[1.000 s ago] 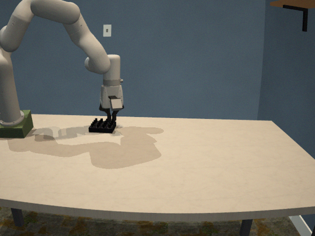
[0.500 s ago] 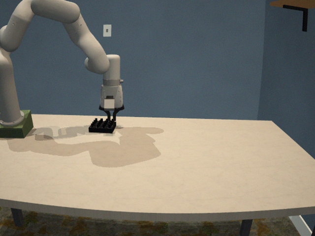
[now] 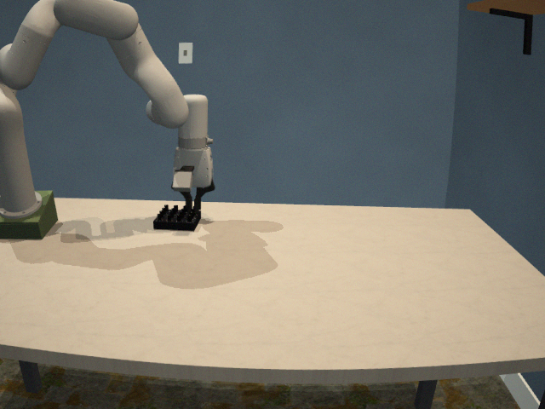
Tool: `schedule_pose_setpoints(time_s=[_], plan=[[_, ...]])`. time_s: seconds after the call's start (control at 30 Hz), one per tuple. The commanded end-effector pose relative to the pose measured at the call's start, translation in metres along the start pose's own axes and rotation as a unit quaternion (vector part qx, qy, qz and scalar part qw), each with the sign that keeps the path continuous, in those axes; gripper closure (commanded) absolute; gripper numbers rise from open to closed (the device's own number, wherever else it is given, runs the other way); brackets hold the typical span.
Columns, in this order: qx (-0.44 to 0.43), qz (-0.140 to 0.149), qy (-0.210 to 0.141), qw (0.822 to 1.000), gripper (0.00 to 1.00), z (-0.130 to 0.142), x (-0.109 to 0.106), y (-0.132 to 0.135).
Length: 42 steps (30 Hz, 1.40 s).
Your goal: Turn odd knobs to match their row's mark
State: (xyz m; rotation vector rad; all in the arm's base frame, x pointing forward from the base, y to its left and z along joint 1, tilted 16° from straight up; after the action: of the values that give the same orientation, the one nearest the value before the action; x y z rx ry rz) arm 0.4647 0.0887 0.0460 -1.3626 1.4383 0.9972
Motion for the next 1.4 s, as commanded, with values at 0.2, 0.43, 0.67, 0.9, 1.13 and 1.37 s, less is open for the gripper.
schedule_pose_setpoints(time_s=[0.2, 0.43, 0.67, 0.9, 1.13, 1.37], plan=[[0.019, -0.002, -0.001, 1.000, 0.92, 0.0007, -0.0016, -0.0011], [0.023, -0.002, -0.001, 1.000, 0.92, 0.0007, -0.0016, -0.0011], [0.023, -0.002, -0.001, 1.000, 0.92, 0.0007, -0.0016, -0.0011], [0.023, -0.002, -0.001, 1.000, 0.81, 0.0007, -0.0016, -0.0011], [0.023, -0.002, -0.001, 1.000, 0.81, 0.0007, -0.0016, -0.0011], [0.023, -0.002, -0.001, 1.000, 0.81, 0.0007, -0.0016, -0.0011]])
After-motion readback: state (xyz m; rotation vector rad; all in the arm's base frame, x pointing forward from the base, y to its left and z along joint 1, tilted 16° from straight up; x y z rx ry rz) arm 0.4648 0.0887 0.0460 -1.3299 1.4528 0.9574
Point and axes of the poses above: the point where the finger pads meet when closed, its own x axis out along the fingers, its own y axis across the jaws, z = x × y, the point moved 9 cm from there along -x, back along the fingers, and after that the axes turned 4 degrees about -x, right-handed, at the moved point
